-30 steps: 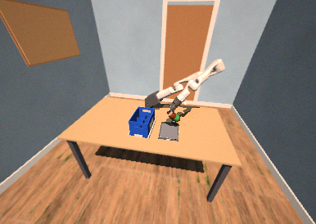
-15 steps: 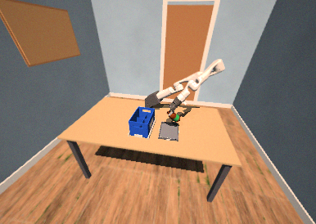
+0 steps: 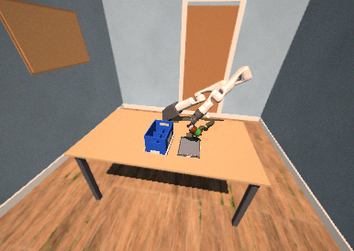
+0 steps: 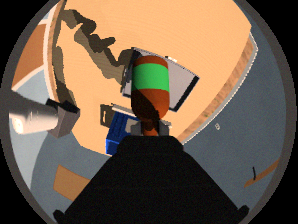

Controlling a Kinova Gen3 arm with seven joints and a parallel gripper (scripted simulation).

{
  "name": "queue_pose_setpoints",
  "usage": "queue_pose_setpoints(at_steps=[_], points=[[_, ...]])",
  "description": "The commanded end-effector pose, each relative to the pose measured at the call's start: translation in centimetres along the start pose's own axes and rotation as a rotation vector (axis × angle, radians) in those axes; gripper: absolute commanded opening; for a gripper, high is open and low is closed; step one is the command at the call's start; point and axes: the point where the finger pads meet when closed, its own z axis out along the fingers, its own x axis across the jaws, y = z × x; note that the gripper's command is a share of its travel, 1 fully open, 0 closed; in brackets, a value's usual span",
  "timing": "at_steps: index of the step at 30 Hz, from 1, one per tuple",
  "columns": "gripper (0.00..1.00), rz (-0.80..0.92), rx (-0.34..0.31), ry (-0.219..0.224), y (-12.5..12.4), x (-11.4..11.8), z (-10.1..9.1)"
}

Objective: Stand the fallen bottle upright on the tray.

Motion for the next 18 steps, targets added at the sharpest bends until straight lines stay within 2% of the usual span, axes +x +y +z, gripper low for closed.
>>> queue_pose_setpoints(at_steps=[1,18], points=[[0.0,-0.001,-0.008,-0.001,-0.01,-0.01,-0.05],[0.0,0.001,-0.078,-0.011,0.03,-0.28,-0.02]])
